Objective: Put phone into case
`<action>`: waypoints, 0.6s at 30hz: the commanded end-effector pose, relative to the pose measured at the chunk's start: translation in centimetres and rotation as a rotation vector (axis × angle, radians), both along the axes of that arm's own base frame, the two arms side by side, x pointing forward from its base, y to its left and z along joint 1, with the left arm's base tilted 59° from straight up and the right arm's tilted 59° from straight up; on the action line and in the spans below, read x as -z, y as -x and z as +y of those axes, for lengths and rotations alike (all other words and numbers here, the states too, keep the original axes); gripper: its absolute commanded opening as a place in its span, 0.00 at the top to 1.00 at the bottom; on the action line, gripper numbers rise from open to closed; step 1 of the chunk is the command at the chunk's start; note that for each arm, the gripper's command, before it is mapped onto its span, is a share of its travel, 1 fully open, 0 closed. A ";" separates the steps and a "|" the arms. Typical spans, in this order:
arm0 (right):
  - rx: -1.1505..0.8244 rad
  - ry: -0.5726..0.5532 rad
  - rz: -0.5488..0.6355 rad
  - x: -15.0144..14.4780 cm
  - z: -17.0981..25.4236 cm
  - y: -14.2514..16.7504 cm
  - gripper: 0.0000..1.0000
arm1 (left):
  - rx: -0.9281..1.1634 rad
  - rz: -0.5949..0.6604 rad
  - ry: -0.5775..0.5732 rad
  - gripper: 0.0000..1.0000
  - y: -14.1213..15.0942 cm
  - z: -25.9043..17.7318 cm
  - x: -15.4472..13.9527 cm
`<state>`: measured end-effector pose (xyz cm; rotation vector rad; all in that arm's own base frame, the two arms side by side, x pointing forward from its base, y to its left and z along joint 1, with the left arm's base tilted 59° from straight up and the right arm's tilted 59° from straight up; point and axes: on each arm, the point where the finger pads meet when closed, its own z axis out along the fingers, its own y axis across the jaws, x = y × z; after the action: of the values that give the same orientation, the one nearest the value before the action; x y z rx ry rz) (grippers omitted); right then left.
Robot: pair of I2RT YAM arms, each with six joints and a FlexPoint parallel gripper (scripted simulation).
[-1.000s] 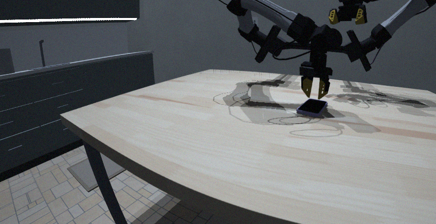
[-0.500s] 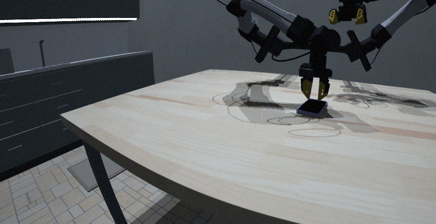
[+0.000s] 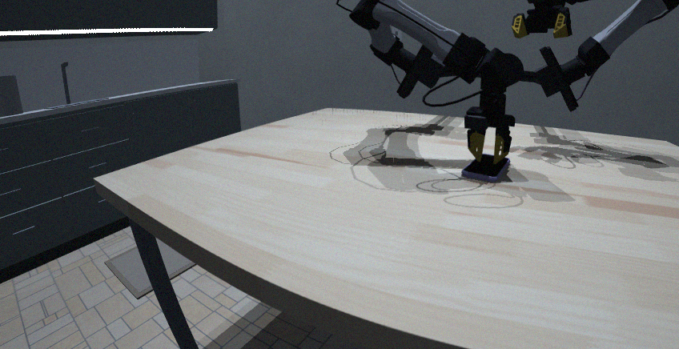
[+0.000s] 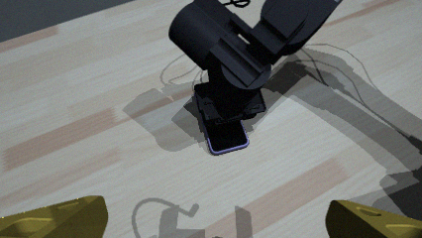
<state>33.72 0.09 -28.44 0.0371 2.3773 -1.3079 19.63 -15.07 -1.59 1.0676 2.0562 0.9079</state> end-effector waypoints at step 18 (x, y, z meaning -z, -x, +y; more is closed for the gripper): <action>0.000 -0.012 0.003 0.6 0.0 0.1 0.64 | 0.003 -0.025 0.032 0.00 -0.4 -1.4 -0.6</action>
<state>33.67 0.12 -28.46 -0.0085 2.3575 -1.2973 19.63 -15.07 -1.59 1.0676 2.0562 0.9080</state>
